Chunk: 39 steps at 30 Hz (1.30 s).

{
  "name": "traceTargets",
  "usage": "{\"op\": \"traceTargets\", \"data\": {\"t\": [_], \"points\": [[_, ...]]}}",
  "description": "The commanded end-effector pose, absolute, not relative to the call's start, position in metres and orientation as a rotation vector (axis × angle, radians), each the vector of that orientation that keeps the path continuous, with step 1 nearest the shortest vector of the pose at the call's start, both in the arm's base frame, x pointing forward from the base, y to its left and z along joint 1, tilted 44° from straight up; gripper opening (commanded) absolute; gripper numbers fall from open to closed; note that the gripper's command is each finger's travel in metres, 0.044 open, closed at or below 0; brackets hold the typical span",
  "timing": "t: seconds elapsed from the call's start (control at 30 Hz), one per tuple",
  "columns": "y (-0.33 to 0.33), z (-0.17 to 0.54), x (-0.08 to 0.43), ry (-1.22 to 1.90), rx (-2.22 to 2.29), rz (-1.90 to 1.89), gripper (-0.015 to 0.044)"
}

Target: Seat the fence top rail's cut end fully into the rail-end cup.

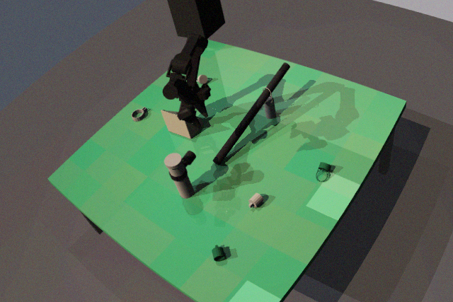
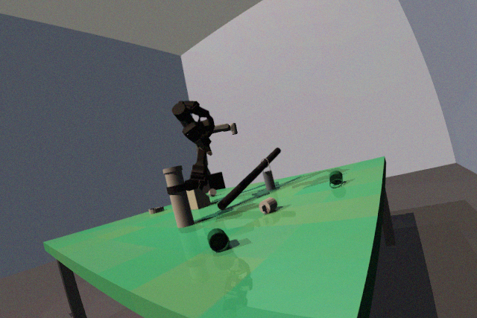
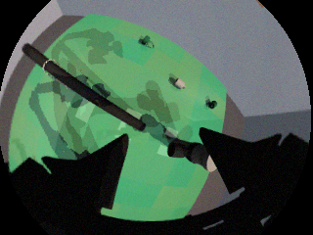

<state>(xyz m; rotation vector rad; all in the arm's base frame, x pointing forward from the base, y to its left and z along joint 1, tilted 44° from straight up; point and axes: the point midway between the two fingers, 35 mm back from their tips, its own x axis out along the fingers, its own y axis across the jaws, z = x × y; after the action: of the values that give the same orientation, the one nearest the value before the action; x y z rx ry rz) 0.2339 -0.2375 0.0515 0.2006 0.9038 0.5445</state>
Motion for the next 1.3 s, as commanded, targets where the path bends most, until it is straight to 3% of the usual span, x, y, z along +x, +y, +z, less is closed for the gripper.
{"op": "traceTargets", "data": {"t": [0.0, 0.43, 1.27], "points": [[-0.272, 0.001, 0.205, 0.644, -0.359, 0.844, 0.044], [-0.288, -0.032, 0.184, 0.396, -0.764, 0.99, 0.044], [-0.278, -0.045, 0.184, 0.391, -0.772, 0.992, 0.044]]}}
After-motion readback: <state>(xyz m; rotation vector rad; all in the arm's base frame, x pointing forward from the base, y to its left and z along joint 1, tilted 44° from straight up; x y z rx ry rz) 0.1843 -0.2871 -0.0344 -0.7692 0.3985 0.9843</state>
